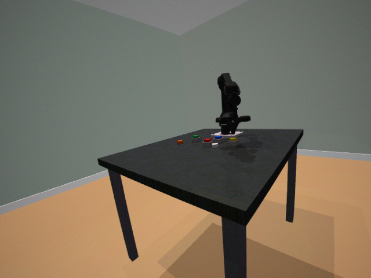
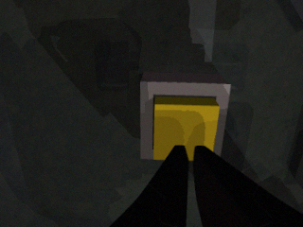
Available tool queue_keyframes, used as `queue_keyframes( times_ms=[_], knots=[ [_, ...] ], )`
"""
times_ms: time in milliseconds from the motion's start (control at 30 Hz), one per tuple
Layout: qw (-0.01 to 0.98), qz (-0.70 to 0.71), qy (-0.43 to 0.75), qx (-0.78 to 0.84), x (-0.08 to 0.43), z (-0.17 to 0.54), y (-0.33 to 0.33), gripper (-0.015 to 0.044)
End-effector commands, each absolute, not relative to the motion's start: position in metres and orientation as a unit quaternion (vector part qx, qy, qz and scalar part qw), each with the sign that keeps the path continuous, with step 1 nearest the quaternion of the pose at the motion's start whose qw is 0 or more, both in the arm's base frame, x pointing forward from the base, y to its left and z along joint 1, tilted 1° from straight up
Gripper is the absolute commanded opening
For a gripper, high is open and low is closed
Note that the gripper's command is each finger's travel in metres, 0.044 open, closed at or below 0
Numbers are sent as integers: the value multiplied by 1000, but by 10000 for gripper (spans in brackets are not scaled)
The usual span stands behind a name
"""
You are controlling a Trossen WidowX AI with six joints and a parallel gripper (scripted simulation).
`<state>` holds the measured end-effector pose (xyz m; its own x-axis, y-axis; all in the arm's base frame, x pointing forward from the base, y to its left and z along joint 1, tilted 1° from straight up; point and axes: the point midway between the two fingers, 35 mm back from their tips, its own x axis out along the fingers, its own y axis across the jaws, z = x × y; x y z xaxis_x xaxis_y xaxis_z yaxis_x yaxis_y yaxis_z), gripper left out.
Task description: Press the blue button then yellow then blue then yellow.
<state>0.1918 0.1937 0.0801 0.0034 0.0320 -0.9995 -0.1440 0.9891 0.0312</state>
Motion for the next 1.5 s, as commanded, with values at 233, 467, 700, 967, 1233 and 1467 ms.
queue_keyframes(
  times_ms=[233, 467, 700, 967, 1233, 1467],
  knots=[
    [704, 60, 706, -39, 190, 59, 194, 20],
    [704, 60, 706, -39, 190, 49, 193, 20],
    [704, 60, 706, -39, 190, 49, 193, 20],
    [704, 60, 706, -39, 190, 49, 193, 20],
    [705, 60, 706, -40, 191, 72, 193, 20],
    [704, 60, 706, -39, 191, 90, 193, 20]
  ],
)
